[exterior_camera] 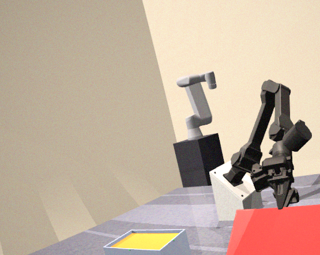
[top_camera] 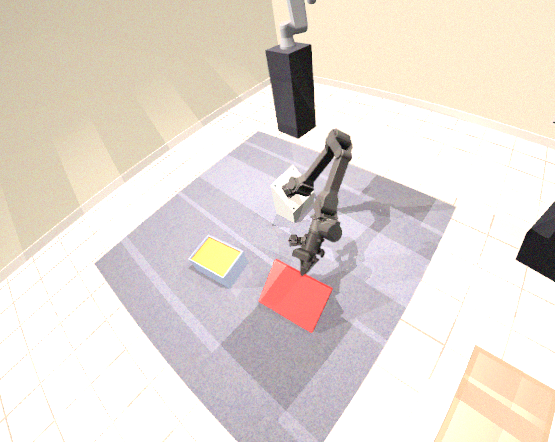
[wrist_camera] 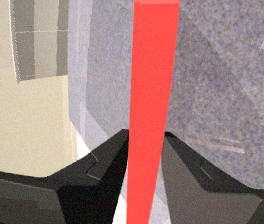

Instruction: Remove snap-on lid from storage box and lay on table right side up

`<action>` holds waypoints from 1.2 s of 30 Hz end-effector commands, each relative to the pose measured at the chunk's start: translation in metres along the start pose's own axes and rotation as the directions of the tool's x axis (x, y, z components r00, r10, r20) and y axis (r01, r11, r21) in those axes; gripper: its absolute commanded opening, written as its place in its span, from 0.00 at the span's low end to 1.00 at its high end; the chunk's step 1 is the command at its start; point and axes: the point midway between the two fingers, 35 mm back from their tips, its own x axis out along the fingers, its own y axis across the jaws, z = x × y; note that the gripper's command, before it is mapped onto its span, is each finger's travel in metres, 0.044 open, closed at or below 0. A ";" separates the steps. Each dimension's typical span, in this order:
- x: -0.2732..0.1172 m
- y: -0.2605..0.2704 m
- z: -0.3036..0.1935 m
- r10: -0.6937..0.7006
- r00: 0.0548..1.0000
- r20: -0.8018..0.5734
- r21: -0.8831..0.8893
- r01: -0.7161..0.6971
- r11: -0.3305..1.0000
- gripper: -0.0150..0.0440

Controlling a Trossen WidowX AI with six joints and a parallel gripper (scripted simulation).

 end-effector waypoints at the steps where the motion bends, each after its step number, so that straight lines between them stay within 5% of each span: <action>1: 0.003 -0.006 0.002 -0.007 1.000 0.007 0.003 0.006 1.000 0.25; 36: 0.021 -0.027 0.002 -0.007 1.000 0.006 0.004 0.007 1.000 0.25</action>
